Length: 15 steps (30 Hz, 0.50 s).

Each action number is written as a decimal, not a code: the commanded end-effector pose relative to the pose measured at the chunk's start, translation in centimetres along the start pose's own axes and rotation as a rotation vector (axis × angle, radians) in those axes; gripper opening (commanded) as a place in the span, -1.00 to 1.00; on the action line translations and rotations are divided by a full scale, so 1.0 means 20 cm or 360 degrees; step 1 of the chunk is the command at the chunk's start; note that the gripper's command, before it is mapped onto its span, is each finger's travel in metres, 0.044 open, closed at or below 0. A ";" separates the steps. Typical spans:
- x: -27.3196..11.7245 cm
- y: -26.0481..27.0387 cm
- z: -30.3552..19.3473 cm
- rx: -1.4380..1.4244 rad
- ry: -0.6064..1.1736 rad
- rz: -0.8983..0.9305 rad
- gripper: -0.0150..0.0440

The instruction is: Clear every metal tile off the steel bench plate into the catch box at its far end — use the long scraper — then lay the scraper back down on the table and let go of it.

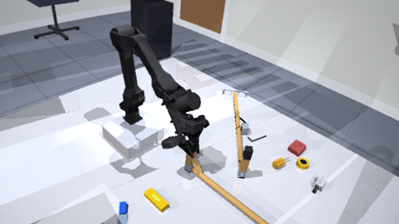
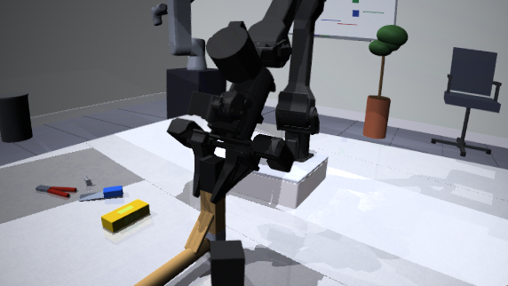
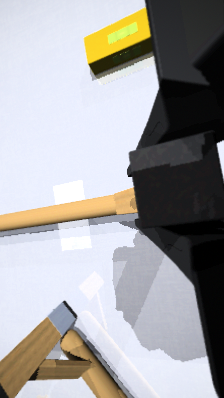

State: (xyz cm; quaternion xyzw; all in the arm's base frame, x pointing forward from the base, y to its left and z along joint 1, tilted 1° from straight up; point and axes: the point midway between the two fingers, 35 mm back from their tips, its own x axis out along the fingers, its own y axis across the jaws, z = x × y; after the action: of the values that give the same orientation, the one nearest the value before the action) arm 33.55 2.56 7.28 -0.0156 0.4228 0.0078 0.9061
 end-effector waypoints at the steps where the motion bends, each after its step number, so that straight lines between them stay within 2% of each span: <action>1: 0.00 0.00 0.00 0.0003 -0.0009 -0.0002 -0.49; 15: 0.00 0.00 0.00 0.0000 -0.0001 0.0000 -0.49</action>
State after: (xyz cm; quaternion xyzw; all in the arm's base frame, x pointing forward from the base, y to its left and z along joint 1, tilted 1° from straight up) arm 33.54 2.56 7.29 -0.0156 0.4226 0.0078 0.9062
